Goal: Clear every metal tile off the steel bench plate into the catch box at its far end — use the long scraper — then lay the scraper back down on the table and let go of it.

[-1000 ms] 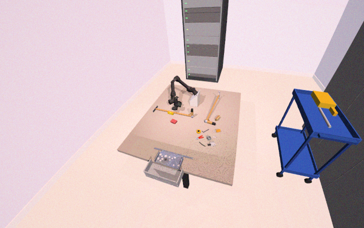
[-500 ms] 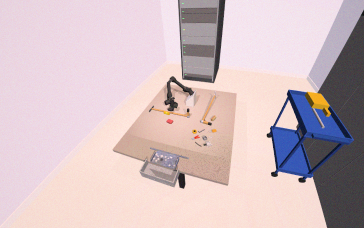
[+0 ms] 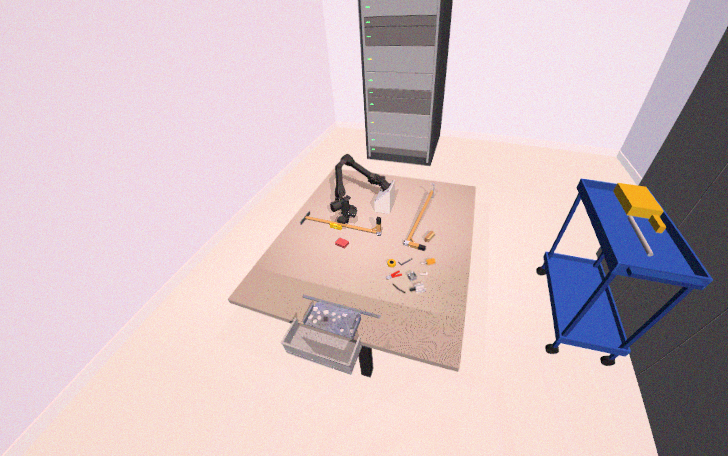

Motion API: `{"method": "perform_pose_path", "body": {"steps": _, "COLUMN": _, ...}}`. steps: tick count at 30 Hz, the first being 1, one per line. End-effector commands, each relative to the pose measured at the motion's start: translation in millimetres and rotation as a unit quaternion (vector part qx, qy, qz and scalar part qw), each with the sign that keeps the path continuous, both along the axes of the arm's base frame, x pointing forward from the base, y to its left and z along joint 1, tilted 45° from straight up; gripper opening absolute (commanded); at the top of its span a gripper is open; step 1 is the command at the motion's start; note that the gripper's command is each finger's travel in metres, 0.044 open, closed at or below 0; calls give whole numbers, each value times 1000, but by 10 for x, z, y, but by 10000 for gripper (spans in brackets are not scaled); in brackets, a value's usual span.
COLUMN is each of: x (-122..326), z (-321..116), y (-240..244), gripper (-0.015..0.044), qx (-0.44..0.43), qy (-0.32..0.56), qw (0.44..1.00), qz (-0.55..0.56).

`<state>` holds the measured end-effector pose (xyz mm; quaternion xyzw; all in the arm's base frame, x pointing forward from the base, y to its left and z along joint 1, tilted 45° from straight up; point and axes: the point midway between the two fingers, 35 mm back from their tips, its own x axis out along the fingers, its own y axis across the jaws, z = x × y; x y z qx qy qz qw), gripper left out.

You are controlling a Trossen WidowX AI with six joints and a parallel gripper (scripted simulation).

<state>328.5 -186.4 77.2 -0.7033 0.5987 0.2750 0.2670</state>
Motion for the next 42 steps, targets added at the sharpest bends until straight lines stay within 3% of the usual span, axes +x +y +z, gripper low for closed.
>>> {"method": "perform_pose_path", "body": {"steps": 1, "x": 52, "z": 21, "y": 7, "gripper": 0, "qx": -1, "qy": -3, "qw": 1000, "qz": 0}}
{"method": "perform_pose_path", "body": {"steps": 42, "x": 461, "z": 61, "y": 47, "gripper": 0, "qx": -1, "qy": -4, "qw": 1000, "qz": 0}}
